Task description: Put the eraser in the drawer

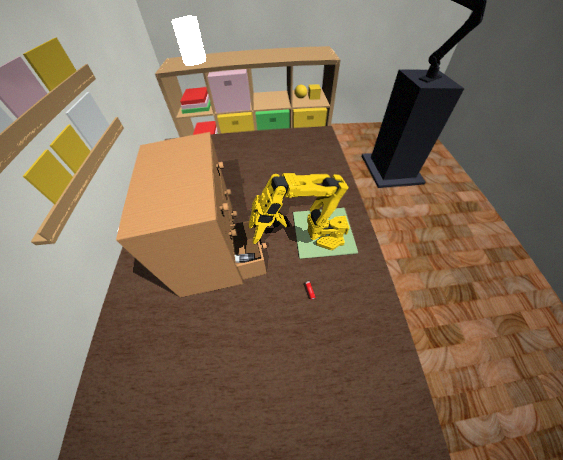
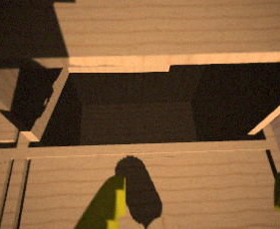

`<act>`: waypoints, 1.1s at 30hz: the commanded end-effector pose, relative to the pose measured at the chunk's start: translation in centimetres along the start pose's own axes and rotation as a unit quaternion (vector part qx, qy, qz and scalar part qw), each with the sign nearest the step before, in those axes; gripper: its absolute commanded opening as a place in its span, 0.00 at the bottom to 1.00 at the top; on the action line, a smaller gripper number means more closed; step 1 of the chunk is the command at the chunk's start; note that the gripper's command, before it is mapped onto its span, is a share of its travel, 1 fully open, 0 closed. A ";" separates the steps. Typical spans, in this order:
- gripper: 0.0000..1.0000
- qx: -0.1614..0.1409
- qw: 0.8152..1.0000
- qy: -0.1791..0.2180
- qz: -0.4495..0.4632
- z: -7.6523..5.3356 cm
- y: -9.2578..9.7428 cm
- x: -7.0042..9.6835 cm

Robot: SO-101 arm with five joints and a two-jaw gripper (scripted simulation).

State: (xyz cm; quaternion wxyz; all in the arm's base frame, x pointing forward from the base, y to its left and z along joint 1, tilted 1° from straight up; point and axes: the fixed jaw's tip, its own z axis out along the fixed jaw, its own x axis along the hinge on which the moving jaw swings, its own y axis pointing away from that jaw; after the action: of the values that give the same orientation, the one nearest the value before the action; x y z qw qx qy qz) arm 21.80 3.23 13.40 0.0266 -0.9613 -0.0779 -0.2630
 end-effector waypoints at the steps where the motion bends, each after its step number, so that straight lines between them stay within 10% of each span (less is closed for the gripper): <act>1: 0.31 0.003 1.000 0.000 0.002 -0.8 -0.2 -0.9; 33: 0.31 0.005 1.000 0.000 0.005 -3.0 -0.1 -6.6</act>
State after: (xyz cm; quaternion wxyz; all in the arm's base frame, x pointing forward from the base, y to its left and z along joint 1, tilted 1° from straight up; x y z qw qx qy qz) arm 15.73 2.16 13.01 0.0286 -0.9617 -0.0740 -0.2623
